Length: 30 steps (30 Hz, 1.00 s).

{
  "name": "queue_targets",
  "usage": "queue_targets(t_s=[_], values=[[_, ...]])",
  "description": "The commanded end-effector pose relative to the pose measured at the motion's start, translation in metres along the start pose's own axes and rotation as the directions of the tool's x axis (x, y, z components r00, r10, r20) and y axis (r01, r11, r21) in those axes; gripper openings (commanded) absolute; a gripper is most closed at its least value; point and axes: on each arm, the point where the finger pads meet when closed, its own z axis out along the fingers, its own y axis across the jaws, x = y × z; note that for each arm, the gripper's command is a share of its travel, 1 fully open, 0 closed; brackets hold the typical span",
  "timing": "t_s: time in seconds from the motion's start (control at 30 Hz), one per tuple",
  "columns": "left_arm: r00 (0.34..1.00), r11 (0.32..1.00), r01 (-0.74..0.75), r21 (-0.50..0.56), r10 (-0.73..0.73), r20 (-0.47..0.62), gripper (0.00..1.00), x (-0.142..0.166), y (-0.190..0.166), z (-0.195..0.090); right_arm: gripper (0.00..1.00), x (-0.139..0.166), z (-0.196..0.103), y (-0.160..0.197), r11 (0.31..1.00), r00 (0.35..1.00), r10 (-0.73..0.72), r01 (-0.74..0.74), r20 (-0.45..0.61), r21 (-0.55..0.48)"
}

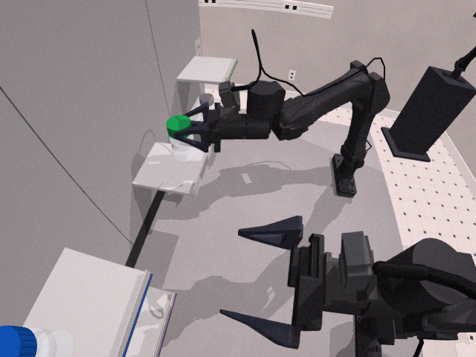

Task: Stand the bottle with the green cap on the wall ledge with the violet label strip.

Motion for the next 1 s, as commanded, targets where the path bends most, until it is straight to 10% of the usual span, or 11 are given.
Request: queue_targets(t_s=[0.0, 0.97], values=[[0.999, 1.0, -0.011, 0.0, 0.011, 0.048, 1.0, -0.021, -0.002, -0.004, 0.5, -0.043, -0.001, -0.005, 0.999, 0.995, 0.037, -0.037, 0.094, 0.001], [0.999, 1.0, -0.011, 0.0, 0.011, 0.048, 1.0, -0.021, -0.002, -0.004, 0.5, -0.004, -0.001, -0.007, 0.999, 0.994, 0.032, -0.032, 0.102, -0.002]])
